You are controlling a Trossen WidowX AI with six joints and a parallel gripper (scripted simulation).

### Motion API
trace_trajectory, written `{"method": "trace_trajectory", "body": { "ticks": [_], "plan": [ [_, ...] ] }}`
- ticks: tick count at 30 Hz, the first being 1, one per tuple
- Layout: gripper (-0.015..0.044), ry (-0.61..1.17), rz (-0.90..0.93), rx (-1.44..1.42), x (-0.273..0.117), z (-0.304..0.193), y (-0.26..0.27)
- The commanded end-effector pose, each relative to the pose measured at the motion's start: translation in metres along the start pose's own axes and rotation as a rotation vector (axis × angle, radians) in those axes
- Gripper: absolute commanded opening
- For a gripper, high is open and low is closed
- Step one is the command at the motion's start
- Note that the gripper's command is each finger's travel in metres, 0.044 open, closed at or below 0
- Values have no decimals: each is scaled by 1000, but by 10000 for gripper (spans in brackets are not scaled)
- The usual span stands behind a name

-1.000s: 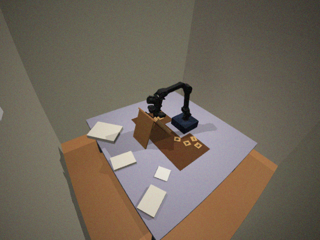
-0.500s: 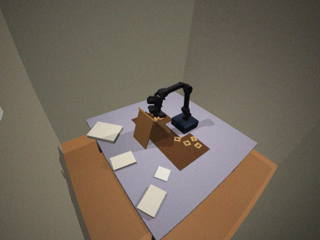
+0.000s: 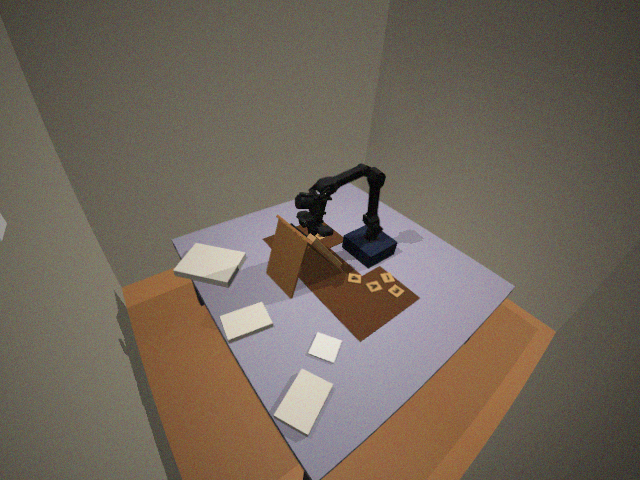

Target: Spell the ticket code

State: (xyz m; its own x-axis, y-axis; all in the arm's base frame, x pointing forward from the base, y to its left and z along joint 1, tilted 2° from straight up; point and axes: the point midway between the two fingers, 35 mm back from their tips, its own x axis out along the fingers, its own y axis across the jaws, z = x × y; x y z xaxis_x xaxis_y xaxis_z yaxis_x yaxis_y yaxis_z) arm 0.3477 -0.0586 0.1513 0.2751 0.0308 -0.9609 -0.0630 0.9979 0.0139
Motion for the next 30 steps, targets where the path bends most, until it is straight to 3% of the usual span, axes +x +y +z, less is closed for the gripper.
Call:
{"method": "trace_trajectory", "body": {
  "ticks": [1, 30],
  "plan": [
    [0, -2, -3, 3, 0, 1, 1],
    [0, -1, -3, 3, -10, -8, 4]
  ]
}}
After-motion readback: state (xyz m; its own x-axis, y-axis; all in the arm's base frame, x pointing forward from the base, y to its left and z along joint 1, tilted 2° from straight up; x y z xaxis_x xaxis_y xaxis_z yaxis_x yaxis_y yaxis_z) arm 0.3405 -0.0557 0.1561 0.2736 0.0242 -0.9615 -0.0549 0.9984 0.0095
